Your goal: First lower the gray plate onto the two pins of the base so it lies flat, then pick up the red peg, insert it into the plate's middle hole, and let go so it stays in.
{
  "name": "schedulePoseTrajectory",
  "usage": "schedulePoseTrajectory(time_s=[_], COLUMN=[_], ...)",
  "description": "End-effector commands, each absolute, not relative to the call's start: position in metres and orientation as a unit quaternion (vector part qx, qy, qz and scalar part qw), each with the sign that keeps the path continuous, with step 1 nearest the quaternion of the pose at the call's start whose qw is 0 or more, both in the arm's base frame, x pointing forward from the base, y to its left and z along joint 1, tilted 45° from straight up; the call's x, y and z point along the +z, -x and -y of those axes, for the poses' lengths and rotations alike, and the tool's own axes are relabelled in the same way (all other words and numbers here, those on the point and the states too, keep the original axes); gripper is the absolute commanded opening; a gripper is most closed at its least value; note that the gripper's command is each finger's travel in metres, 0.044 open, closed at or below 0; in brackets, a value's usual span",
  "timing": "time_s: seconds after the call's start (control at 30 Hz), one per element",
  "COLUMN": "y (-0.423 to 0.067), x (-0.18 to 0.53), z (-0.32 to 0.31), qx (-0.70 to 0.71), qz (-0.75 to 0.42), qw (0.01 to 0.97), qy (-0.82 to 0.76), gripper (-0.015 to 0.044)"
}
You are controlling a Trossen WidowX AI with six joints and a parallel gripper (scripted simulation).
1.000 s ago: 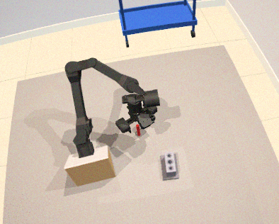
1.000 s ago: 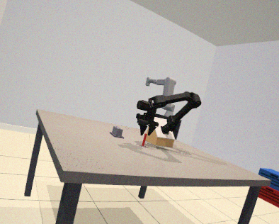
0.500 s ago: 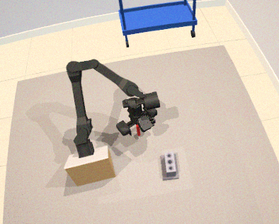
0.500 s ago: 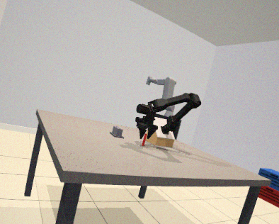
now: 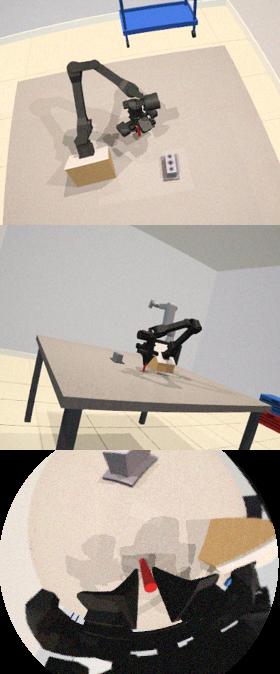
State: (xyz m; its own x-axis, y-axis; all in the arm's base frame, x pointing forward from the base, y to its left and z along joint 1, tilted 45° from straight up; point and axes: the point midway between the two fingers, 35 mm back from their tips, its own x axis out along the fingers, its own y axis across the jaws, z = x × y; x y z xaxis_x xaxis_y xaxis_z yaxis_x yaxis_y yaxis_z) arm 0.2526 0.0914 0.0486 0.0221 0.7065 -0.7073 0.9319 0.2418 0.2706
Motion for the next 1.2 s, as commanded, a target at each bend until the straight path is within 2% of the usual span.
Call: schedulePoseTrajectory(time_s=[0.0,0.37,1.17], y=[-0.252,-0.253,-0.259], x=[0.048,0.051,0.100], z=[-0.092,-0.089,-0.034], qx=[-0.144,-0.145,-0.149], qz=[-0.685,-0.684,-0.684], qw=[0.389,0.389,0.392], qy=[-0.599,-0.599,-0.597], gripper=[0.0013,0.0000,0.0000])
